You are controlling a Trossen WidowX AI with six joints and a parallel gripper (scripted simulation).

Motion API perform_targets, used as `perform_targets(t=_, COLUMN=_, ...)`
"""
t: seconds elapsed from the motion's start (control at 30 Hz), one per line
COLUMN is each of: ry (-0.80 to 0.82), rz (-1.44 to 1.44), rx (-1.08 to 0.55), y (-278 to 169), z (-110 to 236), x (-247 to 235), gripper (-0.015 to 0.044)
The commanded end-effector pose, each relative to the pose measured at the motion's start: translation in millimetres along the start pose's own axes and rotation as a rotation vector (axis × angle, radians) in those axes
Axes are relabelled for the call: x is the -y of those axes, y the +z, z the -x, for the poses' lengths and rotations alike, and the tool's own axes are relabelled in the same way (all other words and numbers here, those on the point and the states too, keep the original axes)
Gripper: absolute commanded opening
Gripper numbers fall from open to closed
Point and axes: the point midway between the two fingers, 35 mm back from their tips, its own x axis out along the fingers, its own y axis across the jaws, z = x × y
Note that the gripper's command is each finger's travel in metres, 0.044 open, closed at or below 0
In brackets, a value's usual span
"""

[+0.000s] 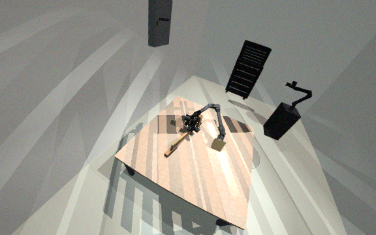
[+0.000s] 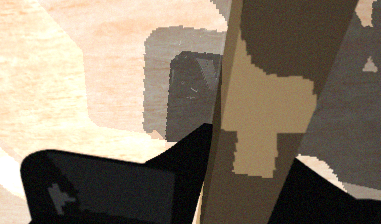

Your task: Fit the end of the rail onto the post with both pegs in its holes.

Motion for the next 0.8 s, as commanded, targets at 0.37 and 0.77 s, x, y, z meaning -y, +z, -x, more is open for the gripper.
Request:
perform_targets(t=0.37, ry=-0.006, rz=0.003, rx=0.0, y=1.0, z=10.3, x=1.8, gripper=0.0)
perform_targets(t=0.77, ry=-0.006, rz=0.003, rx=0.0, y=1.0, z=16.3, x=2.9, gripper=0.0)
